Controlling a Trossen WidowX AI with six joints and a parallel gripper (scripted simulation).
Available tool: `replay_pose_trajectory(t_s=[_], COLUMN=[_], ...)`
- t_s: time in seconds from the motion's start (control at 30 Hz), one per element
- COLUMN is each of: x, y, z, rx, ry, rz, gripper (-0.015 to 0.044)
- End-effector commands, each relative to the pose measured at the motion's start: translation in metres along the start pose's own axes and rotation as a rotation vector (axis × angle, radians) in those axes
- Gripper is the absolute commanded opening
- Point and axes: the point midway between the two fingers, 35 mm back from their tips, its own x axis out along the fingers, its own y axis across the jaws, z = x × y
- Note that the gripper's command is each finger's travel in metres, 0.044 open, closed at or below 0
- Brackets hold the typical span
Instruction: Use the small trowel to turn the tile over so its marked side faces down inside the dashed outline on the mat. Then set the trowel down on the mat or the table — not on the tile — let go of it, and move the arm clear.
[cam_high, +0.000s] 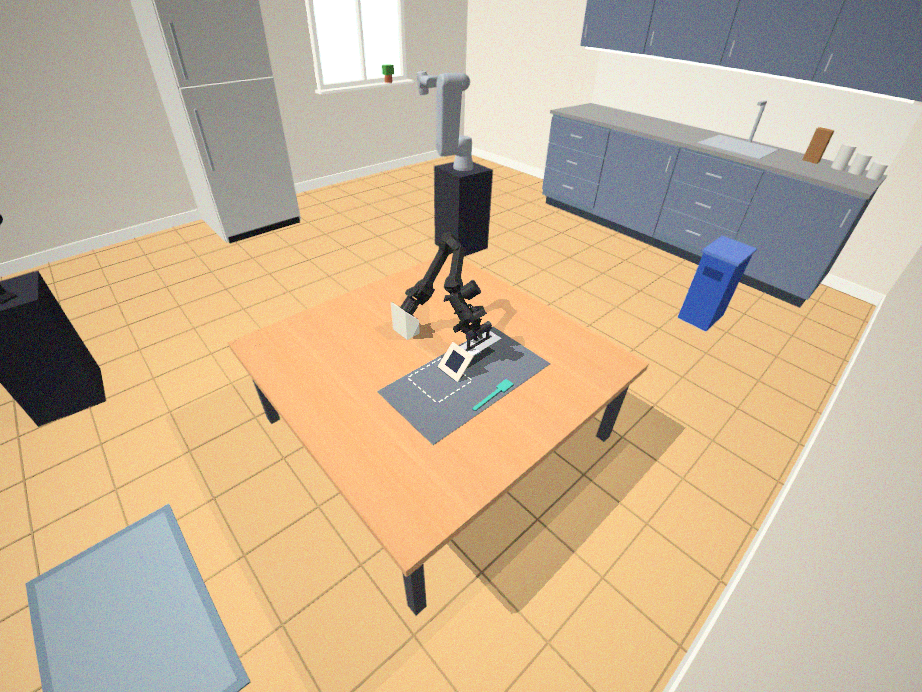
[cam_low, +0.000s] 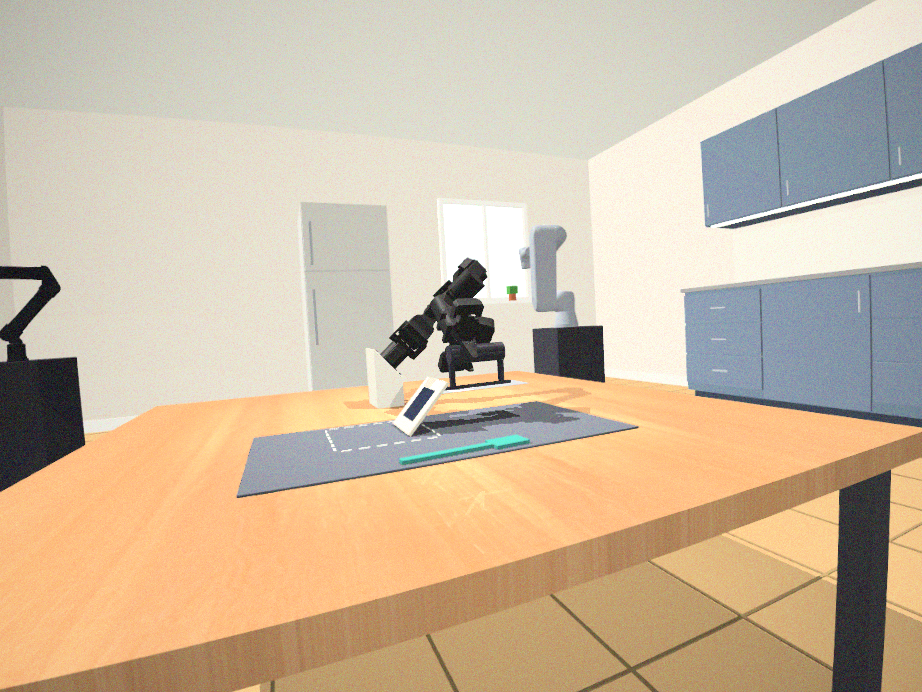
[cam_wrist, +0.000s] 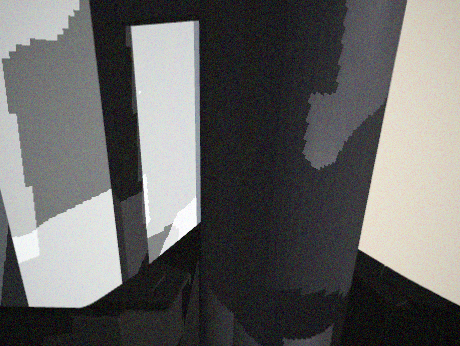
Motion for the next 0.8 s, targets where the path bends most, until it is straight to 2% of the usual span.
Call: replay_pose_trajectory(t_s=[0.0, 0.77], x=[-0.002, -0.001], y=[-0.008, -0.006], z=[-0.010, -0.059], rx=[-0.006, -0.007], ry=[0.007, 0.008], rz=[-0.014, -0.014], gripper=[0.0000, 0.0000])
